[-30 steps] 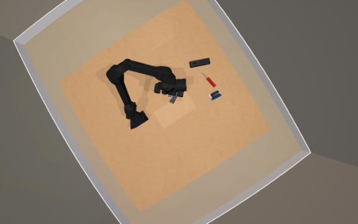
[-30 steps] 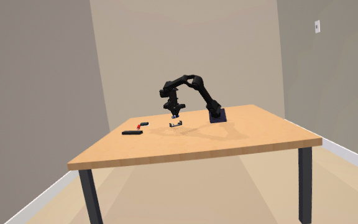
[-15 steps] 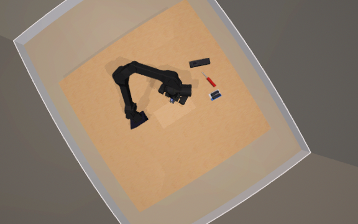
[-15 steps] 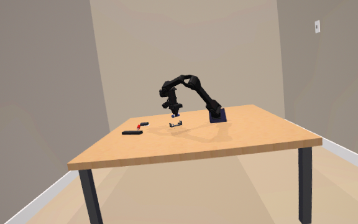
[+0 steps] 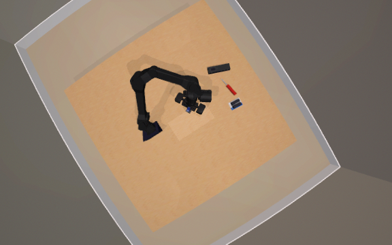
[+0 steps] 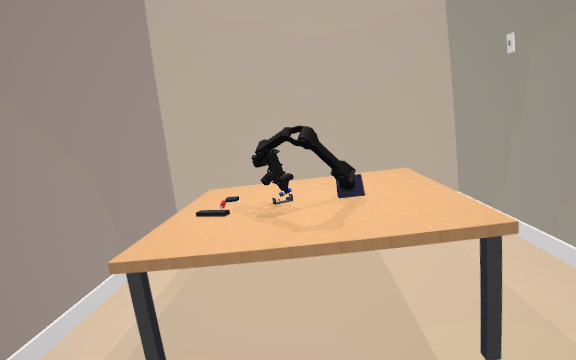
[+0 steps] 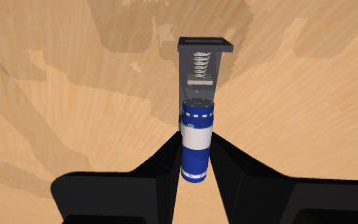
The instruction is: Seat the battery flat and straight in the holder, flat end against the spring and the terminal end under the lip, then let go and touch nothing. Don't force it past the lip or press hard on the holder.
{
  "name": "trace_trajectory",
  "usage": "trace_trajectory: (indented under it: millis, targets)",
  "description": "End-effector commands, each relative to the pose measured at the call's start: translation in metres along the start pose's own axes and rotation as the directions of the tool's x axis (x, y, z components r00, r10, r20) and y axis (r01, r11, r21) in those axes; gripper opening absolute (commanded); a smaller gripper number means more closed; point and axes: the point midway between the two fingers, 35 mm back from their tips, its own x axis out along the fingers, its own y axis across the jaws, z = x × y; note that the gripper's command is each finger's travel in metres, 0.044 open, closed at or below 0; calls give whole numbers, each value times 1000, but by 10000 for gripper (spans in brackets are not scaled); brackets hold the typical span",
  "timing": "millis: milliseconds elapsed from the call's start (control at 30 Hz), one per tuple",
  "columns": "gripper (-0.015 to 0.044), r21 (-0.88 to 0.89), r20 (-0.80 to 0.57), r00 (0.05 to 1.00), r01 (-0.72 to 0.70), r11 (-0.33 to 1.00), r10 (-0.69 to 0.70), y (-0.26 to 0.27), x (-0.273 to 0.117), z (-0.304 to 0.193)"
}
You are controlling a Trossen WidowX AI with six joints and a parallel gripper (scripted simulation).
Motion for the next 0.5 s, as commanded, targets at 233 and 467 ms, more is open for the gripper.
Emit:
trace_trajectory:
  millis: [233,467]
  targets:
    - [71,0,-101,995,3,1000,-3,-3,5,6]
    - [71,1,-167,986,0,1000,0,-2,8,10]
